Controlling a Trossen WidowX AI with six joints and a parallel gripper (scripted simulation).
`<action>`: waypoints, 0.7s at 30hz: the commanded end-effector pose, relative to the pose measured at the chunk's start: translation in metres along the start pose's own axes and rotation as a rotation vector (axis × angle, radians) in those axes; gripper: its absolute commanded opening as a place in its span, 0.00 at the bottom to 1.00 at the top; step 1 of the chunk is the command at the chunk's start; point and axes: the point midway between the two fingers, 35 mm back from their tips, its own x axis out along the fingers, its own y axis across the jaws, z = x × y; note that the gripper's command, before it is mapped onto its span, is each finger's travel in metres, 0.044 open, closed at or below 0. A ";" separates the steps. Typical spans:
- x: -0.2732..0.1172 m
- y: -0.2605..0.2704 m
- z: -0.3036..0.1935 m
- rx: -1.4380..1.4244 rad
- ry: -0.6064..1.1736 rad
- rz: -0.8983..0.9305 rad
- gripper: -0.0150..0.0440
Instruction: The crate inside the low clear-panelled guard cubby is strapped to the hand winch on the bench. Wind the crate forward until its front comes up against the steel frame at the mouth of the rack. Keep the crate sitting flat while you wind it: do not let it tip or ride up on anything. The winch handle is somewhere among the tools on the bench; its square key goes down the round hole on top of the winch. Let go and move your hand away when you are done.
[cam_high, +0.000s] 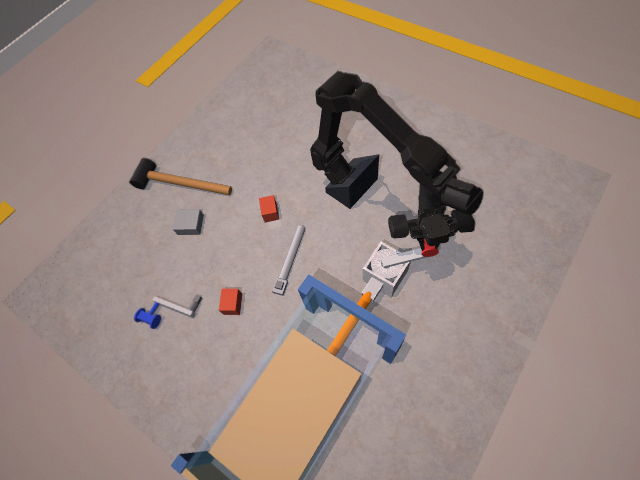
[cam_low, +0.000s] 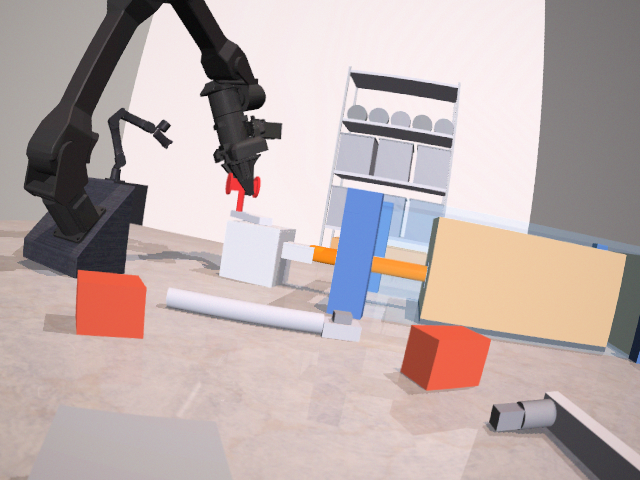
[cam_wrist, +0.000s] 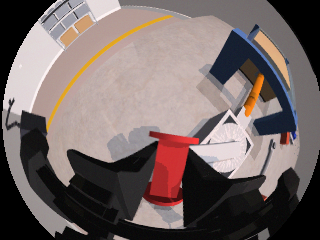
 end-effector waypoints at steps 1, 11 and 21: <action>-0.003 -0.003 -0.014 -0.011 0.024 -0.006 0.25; -0.009 -0.009 -0.027 -0.011 0.025 -0.006 0.25; -0.014 -0.017 -0.038 -0.012 0.025 -0.007 0.25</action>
